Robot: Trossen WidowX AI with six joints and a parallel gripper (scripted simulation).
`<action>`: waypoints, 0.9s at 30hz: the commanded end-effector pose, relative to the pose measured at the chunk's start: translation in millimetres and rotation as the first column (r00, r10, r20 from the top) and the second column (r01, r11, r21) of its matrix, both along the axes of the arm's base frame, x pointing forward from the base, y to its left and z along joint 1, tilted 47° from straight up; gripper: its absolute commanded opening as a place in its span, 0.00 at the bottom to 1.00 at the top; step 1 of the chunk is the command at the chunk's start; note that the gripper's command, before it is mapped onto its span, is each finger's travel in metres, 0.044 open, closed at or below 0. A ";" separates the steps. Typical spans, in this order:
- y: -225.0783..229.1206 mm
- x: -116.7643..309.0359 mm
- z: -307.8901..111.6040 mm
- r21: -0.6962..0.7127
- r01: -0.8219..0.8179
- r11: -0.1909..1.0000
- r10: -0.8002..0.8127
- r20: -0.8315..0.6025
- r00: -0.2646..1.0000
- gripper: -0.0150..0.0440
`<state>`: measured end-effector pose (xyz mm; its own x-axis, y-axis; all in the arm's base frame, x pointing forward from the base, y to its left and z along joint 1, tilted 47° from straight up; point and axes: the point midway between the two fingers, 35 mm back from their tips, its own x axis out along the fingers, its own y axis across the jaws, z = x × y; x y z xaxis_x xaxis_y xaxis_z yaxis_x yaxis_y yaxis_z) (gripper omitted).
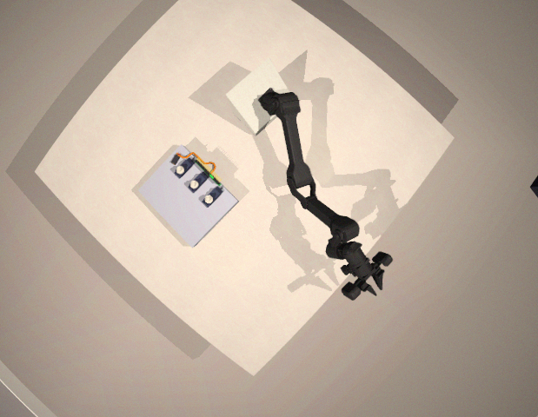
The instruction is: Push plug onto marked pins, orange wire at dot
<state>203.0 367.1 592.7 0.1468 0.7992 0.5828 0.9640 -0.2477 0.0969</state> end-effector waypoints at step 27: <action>-90.2 -141.8 75.3 0.338 -0.227 0.913 0.181 0.162 0.970 0.45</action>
